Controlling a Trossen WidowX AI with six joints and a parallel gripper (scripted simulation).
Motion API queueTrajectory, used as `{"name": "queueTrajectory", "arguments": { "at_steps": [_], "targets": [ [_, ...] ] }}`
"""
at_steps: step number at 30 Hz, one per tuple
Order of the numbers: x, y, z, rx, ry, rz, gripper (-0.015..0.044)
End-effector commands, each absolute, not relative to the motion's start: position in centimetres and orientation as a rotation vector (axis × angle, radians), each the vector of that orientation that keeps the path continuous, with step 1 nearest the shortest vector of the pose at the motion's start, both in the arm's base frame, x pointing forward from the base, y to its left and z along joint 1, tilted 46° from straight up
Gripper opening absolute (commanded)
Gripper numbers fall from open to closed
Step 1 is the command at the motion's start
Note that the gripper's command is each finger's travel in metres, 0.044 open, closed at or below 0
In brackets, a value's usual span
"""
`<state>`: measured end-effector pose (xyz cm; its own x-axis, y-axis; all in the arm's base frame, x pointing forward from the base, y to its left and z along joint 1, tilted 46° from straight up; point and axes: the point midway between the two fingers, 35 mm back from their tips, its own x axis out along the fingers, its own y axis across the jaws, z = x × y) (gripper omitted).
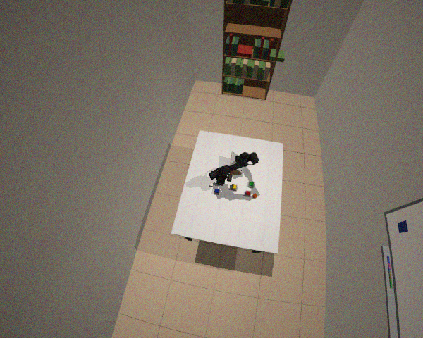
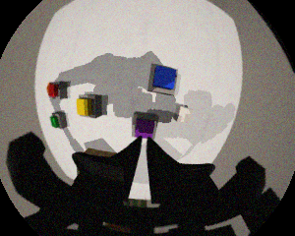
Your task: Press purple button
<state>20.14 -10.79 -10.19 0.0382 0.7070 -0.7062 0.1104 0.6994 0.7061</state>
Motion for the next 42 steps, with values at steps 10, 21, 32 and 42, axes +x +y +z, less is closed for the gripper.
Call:
{"name": "queueTrajectory", "arguments": {
  "at_steps": [10,21,32,42],
  "targets": [
    [20.2,-10.2,-10.7,0.716,1.483,0.52,0.002],
    [20.3,-8.9,-12.0,0.716,1.482,0.521,0.002],
    [20.3,-8.2,-12.6,0.717,1.482,0.521,0.002],
    [20.3,-8.2,-12.6,0.717,1.482,0.521,0.002]
  ]
}}
